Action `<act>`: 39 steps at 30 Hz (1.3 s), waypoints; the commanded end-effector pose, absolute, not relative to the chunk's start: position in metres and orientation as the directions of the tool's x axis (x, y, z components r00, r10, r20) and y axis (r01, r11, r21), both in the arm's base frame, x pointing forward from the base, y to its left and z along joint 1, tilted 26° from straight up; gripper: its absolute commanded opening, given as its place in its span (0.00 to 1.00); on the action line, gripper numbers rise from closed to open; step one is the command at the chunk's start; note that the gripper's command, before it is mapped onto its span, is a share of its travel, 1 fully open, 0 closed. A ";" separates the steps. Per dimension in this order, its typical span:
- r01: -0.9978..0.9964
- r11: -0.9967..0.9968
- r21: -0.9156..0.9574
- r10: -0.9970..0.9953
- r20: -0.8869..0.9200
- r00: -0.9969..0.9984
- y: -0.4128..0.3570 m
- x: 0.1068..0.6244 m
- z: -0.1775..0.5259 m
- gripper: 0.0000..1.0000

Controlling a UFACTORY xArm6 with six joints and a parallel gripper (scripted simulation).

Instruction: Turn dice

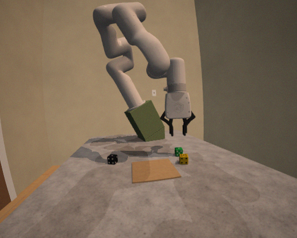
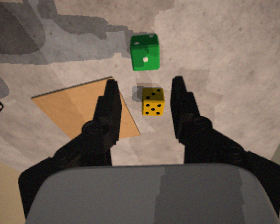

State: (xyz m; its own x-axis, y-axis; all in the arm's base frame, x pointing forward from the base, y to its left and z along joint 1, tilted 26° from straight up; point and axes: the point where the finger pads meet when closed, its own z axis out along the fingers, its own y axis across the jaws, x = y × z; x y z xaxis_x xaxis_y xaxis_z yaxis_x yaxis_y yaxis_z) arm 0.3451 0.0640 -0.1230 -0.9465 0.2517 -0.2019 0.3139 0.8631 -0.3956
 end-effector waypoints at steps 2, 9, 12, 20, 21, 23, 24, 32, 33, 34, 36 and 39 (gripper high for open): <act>0.314 0.864 -0.394 0.251 -0.204 -0.946 0.064 0.346 -0.124 0.47; 0.314 0.864 -0.394 0.251 -0.204 -0.946 0.061 0.347 -0.130 0.47; 0.314 0.864 -0.394 0.251 -0.204 -0.946 0.059 0.347 -0.134 0.47; 0.314 0.864 -0.394 0.251 -0.204 -0.946 0.055 0.348 -0.142 0.47; 0.314 0.864 -0.394 0.251 -0.204 -0.946 0.055 0.349 -0.143 0.47; 0.314 0.864 -0.394 0.251 -0.204 -0.946 0.053 0.349 -0.146 0.47; 0.314 0.864 -0.394 0.251 -0.204 -0.946 0.052 0.349 -0.147 0.47; 0.314 0.864 -0.394 0.251 -0.204 -0.946 0.048 0.350 -0.157 0.47; 0.314 0.864 -0.394 0.251 -0.204 -0.946 0.047 0.350 -0.158 0.47; 0.314 0.864 -0.394 0.251 -0.204 -0.946 0.047 0.350 -0.158 0.47; 0.314 0.864 -0.394 0.251 -0.204 -0.946 0.047 0.350 -0.159 0.47; 0.314 0.864 -0.394 0.251 -0.204 -0.946 0.045 0.351 -0.162 0.47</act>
